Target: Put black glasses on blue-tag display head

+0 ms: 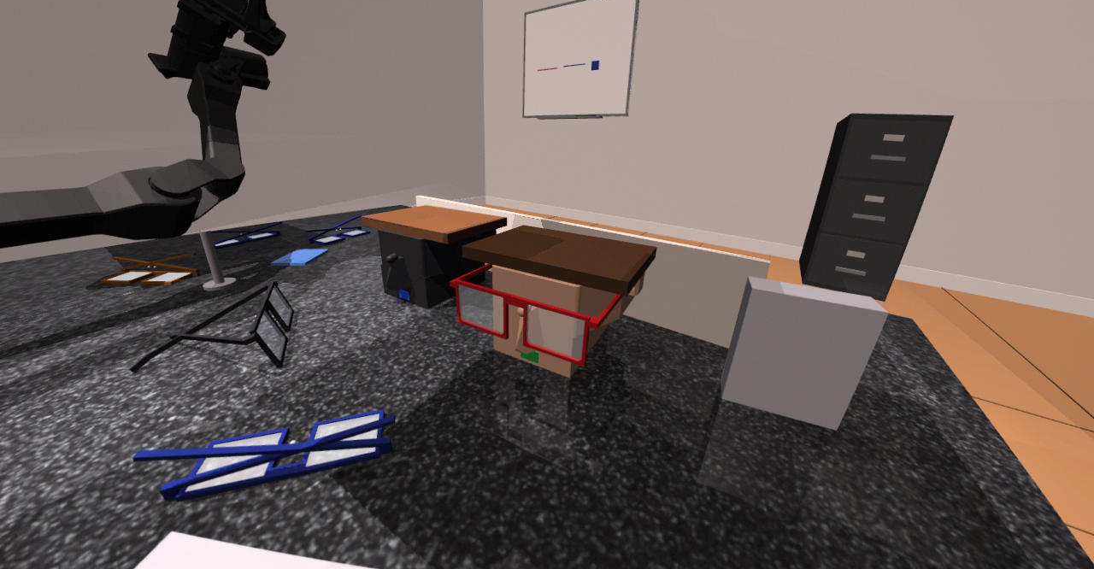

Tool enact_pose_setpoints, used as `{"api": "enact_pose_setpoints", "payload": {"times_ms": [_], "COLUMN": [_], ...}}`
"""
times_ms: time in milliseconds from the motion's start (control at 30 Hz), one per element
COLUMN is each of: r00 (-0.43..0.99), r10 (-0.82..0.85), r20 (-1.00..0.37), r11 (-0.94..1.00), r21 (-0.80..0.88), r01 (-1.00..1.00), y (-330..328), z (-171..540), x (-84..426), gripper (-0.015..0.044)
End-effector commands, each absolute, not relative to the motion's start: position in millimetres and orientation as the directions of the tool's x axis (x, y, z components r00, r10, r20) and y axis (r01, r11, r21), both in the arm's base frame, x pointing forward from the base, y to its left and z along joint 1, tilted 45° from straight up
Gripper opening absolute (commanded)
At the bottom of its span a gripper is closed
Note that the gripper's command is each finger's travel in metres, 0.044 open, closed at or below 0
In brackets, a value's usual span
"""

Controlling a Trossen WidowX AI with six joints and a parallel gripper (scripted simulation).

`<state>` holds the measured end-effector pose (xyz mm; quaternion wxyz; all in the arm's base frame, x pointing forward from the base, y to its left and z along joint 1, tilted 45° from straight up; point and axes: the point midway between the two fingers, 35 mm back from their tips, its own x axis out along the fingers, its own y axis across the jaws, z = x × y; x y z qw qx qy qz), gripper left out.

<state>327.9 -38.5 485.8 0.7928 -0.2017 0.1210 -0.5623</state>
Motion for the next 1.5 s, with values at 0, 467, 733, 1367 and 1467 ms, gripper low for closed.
{"api": "enact_pose_setpoints", "payload": {"times_ms": [0, 467, 733, 1367, 1467], "r00": [0.338, 0.391, 0.451, 0.707, 0.761], "r10": [-0.94, -0.914, -0.875, -0.707, -0.645], "r20": [0.035, 0.107, 0.175, 0.003, -0.073], "r11": [0.286, 0.359, 0.47, 0.4, 0.289], "r21": [-0.456, -0.237, 0.09, 0.826, 0.898], "r01": [0.843, 0.903, 0.878, 0.396, 0.331], "y": [-38, -31, -38, -193, -224], "z": [486, 522, 563, 513, 484], "x": [328, 273, 193, 81, 93], "gripper": [0.0426, 0.0256, 0.02, 0.02, 0.02]}}
